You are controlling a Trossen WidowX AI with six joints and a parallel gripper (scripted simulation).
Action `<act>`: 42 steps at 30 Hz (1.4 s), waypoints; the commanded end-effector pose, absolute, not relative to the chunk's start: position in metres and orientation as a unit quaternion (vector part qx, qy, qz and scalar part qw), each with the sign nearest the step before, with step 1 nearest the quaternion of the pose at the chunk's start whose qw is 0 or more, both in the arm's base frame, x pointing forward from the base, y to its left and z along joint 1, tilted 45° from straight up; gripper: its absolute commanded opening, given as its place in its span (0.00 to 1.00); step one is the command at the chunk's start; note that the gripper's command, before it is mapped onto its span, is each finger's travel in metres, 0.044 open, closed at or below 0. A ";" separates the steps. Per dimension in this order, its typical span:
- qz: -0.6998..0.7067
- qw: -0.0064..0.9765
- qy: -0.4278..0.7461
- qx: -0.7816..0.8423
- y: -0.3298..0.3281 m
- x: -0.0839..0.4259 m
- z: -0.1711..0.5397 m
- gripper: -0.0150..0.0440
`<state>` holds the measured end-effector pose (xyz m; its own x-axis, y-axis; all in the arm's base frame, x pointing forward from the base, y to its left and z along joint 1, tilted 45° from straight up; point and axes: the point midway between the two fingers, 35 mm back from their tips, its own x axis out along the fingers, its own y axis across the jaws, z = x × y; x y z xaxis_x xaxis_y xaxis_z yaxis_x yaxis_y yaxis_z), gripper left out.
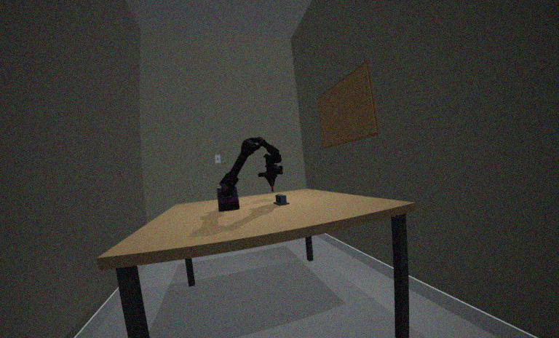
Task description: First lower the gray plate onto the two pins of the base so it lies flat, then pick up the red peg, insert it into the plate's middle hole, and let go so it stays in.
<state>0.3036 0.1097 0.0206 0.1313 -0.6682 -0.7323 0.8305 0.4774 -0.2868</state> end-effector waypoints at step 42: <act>-0.512 0.746 0.416 0.088 0.050 0.340 0.079 0.25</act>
